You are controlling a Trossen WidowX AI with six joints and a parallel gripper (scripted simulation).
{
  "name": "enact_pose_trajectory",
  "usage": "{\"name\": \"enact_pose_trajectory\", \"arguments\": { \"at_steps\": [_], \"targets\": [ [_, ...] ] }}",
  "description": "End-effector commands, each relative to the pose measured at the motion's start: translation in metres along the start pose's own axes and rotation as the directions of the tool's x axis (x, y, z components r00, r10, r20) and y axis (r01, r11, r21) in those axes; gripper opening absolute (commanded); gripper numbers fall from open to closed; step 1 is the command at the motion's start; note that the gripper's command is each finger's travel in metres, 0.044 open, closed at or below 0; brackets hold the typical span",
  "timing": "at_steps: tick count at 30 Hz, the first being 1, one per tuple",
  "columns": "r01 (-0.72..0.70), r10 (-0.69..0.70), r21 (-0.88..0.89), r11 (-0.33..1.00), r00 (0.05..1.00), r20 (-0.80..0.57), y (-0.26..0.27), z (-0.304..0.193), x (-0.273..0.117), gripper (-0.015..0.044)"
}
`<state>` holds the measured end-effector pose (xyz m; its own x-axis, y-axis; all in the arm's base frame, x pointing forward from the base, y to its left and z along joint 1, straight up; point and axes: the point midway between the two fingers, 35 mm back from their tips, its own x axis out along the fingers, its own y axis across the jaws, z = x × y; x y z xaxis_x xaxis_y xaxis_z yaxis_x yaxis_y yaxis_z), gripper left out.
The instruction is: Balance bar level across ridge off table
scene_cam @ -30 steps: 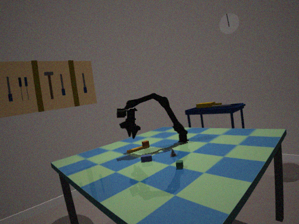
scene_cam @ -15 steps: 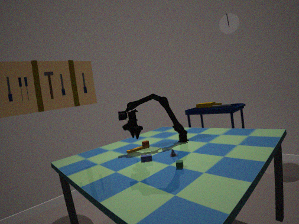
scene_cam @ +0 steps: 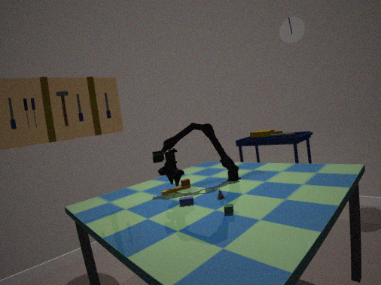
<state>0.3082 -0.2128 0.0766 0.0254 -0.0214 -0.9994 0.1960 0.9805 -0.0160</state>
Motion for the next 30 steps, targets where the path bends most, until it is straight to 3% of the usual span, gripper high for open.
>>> {"name": "enact_pose_trajectory", "arguments": {
  "at_steps": [1, 30],
  "targets": [
    [-0.005, 0.005, -0.006, 1.000, 1.000, -0.003, 0.001, -0.001, 0.005, 0.0315],
    [-0.005, 0.005, -0.006, 1.000, 1.000, -0.003, 0.001, -0.001, 0.027, 0.0315]
  ]
}}
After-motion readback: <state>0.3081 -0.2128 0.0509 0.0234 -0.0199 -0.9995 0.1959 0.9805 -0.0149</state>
